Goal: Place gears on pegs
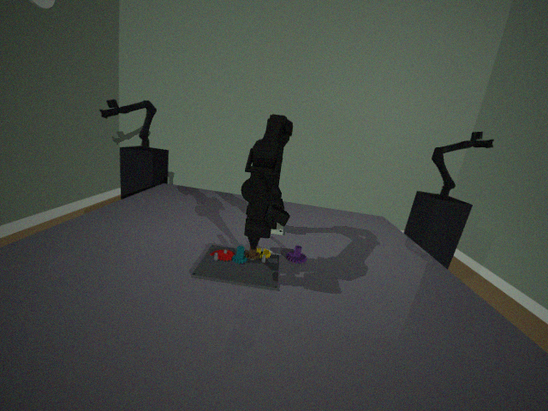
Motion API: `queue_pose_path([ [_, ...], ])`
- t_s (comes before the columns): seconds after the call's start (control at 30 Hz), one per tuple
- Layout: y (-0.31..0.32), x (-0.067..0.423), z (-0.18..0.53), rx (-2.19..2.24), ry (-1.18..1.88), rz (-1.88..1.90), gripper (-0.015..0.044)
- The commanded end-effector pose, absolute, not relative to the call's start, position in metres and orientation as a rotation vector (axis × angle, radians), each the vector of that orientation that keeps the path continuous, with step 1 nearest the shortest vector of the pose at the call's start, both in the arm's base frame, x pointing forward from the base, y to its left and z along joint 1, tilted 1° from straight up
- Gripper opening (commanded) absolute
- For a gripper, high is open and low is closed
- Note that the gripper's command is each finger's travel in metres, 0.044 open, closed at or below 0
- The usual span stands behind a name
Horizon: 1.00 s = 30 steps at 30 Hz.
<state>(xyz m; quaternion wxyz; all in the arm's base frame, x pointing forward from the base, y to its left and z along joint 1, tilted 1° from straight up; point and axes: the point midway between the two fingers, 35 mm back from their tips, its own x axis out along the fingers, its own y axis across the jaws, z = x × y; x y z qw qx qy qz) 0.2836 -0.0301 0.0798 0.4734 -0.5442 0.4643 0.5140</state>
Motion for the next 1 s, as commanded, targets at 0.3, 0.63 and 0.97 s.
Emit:
queue_pose_path([
  [0.3, -0.0297, 0.2837, 0.0768, -1.353, 1.118, 1.284, 0.0000],
  [0.63, -0.0295, 0.2830, 0.0745, -1.549, 0.969, 1.475, 0.0000],
  [0.97, -0.0300, 0.2840, 0.0719, -1.599, 0.926, 1.524, 0.0000],
])
